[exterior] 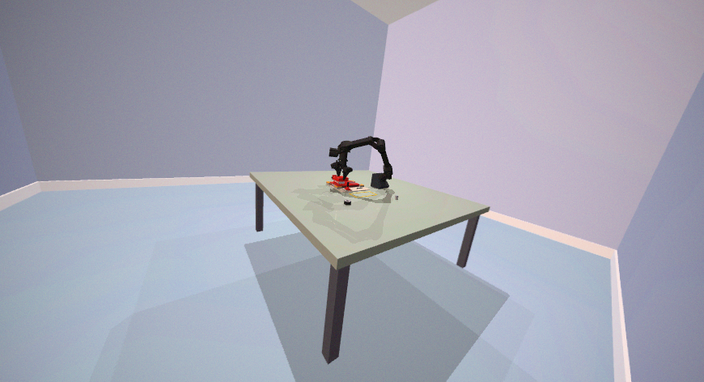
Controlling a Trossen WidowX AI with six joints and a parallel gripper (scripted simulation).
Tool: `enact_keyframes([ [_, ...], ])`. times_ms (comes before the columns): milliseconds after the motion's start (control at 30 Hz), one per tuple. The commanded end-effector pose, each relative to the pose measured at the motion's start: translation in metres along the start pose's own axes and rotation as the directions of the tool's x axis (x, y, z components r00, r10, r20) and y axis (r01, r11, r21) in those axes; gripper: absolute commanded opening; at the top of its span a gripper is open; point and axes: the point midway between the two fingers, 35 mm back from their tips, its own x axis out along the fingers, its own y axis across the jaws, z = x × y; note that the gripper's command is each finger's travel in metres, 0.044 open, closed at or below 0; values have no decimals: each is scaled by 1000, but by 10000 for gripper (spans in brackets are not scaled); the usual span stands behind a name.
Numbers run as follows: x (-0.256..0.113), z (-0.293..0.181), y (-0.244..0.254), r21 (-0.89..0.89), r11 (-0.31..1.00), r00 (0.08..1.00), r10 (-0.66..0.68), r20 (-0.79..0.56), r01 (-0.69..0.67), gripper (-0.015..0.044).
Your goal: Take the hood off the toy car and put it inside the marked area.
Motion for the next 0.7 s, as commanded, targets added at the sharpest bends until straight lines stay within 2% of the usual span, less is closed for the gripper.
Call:
enact_keyframes([
  [0, -4, 0, 0, -5, 1000, 1000, -5, -3, 5, 0],
  [200, -12, 0, -1, -5, 1000, 1000, -5, -3, 5, 0],
  [533, -49, 0, -1, -5, 1000, 1000, -6, -3, 6, 0],
  [667, -43, 1, 2, 1, 1000, 1000, -3, 3, 3, 0],
])
